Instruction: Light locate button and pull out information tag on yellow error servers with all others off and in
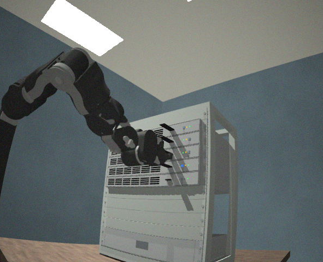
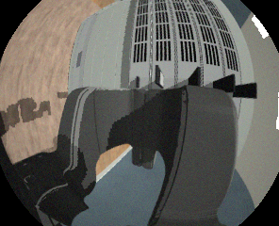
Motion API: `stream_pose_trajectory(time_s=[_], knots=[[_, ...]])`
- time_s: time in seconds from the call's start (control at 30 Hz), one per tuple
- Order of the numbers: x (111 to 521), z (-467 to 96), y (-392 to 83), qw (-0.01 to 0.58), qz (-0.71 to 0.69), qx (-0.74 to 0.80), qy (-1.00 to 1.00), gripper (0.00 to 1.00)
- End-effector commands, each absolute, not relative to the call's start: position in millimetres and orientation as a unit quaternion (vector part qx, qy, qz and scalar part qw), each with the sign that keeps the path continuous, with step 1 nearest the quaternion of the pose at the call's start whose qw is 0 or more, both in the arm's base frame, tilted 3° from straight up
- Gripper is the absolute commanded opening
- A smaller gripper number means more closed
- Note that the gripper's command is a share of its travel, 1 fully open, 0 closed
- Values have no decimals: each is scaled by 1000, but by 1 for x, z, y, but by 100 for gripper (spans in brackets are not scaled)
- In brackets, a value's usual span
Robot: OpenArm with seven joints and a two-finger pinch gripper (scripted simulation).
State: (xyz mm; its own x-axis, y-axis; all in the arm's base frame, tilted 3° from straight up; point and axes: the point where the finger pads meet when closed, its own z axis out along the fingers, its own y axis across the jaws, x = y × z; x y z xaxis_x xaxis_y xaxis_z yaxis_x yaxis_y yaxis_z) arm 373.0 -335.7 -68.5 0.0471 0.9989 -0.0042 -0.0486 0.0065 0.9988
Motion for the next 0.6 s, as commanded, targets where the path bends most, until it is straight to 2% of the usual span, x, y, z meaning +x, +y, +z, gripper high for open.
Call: stream_pose_trajectory(time_s=[0.0, 0.33, 0.57], knots=[[370, -68, -338, 529, 499, 498, 472, 0], [365, -68, -338, 525, 498, 500, 476, 0], [360, -31, -358, 524, 500, 500, 476, 0]])
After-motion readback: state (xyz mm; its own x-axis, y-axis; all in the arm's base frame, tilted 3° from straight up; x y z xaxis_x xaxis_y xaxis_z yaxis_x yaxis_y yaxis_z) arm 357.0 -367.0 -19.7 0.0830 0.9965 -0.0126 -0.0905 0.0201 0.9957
